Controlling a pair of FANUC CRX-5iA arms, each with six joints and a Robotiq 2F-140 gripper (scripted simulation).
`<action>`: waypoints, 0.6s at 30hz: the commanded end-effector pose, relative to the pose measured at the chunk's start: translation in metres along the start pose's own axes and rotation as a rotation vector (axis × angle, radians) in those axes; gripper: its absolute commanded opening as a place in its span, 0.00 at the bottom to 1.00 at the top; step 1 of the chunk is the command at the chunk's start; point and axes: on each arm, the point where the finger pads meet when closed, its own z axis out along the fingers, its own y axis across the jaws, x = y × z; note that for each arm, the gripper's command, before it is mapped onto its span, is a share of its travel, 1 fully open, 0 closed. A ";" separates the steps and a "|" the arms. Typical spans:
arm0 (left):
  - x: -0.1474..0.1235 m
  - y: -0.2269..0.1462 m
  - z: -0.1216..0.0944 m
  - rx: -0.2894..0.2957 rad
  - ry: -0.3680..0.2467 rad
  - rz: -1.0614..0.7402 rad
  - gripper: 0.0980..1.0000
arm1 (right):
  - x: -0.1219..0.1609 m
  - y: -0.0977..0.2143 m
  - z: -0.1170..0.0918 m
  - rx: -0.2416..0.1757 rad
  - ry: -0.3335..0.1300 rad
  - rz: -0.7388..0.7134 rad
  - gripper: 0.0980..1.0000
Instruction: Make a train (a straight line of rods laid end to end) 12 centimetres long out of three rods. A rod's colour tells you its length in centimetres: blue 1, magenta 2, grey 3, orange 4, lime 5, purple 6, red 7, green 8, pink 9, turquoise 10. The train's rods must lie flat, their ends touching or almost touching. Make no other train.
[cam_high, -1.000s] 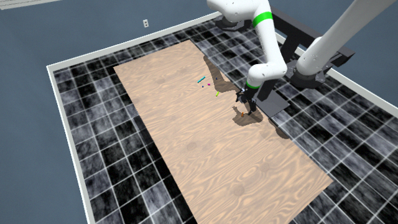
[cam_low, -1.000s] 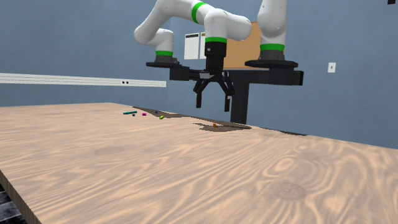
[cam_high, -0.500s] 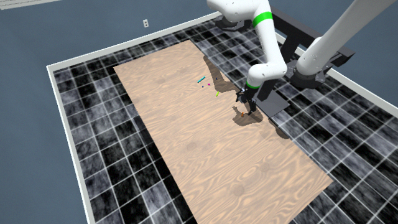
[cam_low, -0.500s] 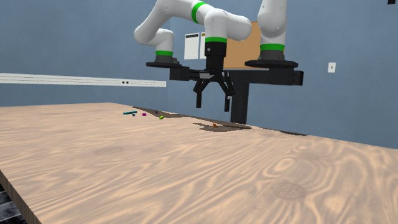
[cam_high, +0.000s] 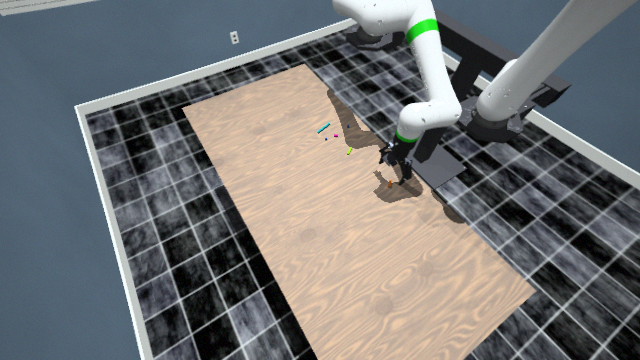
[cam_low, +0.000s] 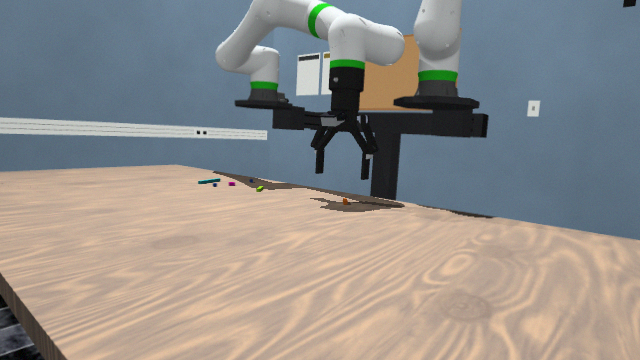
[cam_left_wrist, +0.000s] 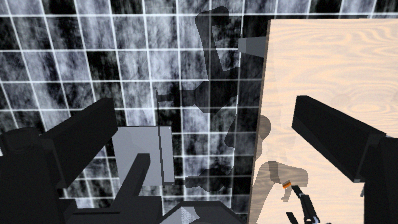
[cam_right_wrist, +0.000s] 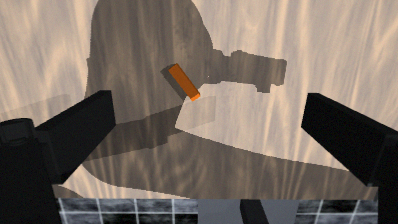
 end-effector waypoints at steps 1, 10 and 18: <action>0.000 0.000 -0.001 0.000 0.002 0.000 1.00 | 0.001 -0.001 -0.002 0.002 0.002 0.000 1.00; 0.000 0.000 -0.001 0.000 0.002 0.000 1.00 | 0.001 -0.001 -0.002 0.002 0.002 0.000 1.00; 0.000 0.000 -0.001 0.000 0.002 0.000 1.00 | 0.011 0.011 -0.003 0.002 0.002 -0.052 1.00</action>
